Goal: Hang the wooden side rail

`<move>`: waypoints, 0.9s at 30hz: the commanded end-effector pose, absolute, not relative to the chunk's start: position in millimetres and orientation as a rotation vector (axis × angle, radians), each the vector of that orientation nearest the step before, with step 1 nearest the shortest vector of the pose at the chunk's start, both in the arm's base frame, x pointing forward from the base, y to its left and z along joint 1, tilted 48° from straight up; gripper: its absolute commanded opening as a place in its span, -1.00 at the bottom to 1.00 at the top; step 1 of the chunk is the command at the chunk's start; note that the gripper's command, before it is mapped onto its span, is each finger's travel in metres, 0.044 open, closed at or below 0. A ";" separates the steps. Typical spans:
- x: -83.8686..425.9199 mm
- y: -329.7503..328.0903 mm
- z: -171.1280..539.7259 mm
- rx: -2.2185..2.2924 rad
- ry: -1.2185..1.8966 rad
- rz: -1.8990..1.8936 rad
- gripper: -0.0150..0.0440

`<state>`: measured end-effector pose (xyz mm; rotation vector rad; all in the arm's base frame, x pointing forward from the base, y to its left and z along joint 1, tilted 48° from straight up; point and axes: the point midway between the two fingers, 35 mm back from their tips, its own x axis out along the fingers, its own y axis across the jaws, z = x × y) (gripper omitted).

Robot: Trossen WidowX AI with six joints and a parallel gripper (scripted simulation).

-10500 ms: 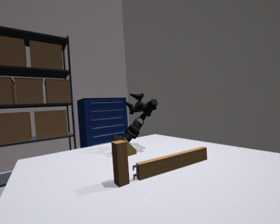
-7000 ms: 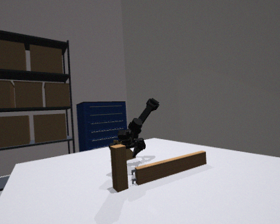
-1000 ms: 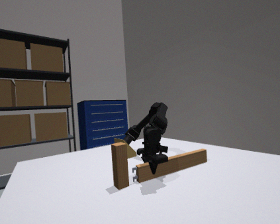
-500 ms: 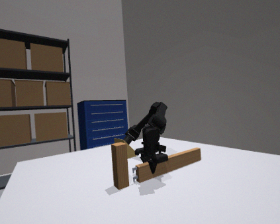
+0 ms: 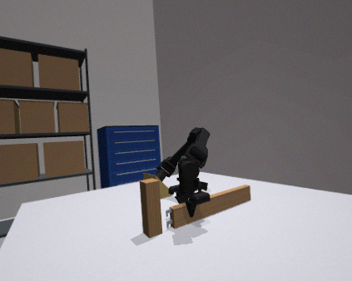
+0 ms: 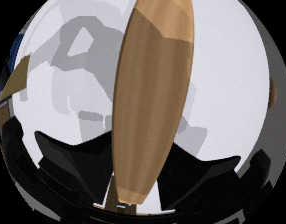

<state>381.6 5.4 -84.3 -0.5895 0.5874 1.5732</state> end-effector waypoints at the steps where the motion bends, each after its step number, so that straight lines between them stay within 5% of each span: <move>1: 377.6 4.7 -84.6 -0.595 0.583 1.579 -0.49; 27: 366.3 3.7 -84.5 -0.595 0.584 1.579 -0.49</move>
